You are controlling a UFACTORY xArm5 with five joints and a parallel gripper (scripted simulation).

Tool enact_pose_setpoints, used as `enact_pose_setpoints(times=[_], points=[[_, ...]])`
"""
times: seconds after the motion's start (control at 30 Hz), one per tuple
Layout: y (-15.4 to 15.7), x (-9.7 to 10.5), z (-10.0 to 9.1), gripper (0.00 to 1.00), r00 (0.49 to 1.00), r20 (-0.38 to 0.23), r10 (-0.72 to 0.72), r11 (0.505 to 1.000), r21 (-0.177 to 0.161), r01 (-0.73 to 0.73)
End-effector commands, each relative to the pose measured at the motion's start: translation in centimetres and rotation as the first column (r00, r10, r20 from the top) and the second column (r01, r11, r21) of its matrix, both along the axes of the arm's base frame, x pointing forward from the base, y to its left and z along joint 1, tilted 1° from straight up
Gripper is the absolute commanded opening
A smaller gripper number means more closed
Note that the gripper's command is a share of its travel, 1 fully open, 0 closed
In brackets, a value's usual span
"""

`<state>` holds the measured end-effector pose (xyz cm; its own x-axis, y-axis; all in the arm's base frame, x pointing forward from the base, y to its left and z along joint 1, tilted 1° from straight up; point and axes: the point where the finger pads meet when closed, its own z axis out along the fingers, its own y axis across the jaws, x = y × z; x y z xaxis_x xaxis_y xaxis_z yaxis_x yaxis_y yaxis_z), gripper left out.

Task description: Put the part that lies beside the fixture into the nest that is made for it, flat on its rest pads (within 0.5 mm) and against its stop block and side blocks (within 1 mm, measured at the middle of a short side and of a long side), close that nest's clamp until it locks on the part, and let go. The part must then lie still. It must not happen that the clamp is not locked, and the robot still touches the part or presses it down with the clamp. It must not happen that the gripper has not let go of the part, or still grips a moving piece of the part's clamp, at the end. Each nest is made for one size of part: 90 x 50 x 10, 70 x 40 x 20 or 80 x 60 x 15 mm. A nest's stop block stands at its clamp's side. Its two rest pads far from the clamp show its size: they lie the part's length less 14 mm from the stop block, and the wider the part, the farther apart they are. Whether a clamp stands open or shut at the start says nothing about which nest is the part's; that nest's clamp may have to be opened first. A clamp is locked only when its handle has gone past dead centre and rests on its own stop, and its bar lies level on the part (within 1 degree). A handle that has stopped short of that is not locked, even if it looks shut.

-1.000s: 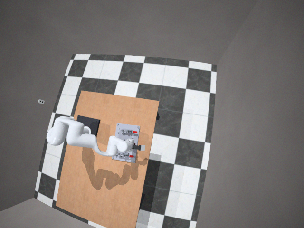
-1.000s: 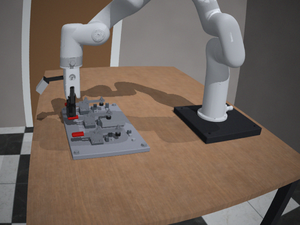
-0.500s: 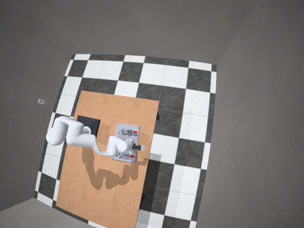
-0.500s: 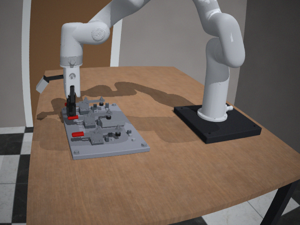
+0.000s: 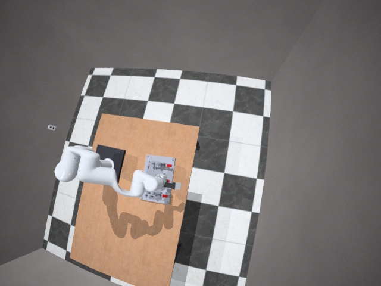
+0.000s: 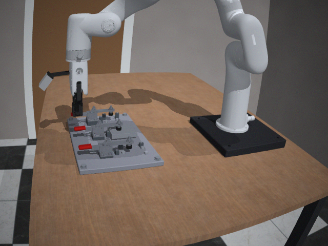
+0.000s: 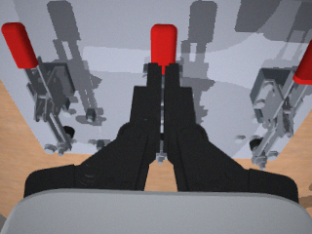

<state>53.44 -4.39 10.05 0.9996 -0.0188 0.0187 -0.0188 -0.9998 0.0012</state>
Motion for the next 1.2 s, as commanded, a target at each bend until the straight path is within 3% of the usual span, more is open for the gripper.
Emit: enact_pose_setpoints(times=[0.0,0.4,1.17], points=[[0.0,0.1,1.5,0.00,1.000,0.004,0.000,1.000,0.000,0.000],[0.0,0.0,3.3,0.00,1.000,0.004,0.000,1.000,0.000,0.000],[0.0,0.0,3.4,0.00,1.000,0.004,0.000,1.000,0.000,0.000]])
